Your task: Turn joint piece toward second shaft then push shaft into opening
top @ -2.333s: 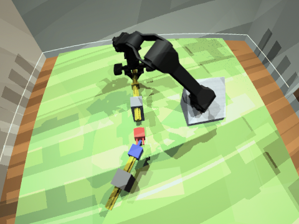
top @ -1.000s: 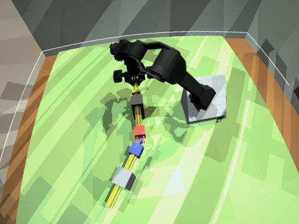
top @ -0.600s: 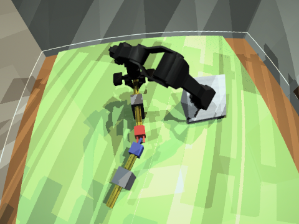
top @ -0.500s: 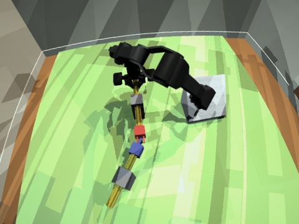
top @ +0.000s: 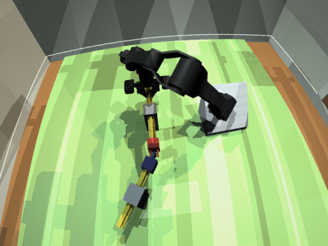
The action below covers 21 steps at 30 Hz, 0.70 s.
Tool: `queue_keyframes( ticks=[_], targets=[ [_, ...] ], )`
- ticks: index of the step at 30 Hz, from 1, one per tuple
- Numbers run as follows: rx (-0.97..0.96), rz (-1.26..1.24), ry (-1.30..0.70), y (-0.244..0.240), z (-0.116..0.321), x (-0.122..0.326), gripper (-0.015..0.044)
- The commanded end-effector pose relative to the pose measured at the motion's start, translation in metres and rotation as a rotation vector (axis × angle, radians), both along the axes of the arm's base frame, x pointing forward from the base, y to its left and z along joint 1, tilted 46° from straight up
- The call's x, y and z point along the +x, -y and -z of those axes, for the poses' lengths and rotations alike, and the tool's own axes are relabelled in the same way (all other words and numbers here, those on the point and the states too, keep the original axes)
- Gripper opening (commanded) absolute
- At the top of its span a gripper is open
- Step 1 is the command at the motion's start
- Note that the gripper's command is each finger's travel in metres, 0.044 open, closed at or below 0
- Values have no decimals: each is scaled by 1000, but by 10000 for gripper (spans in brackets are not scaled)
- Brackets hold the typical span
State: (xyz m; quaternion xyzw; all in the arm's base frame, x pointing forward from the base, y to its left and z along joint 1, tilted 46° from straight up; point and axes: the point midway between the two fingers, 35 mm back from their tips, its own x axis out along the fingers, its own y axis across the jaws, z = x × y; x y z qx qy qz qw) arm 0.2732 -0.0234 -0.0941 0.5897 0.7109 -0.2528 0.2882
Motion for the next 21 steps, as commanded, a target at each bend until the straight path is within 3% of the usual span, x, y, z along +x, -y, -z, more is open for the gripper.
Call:
queue_keyframes(
  ticks=[1,14,21],
  targets=[
    [1,-2,0,0,0,0,93],
    [1,-2,0,0,0,0,434],
    [1,-2,0,0,0,0,440]
  ],
)
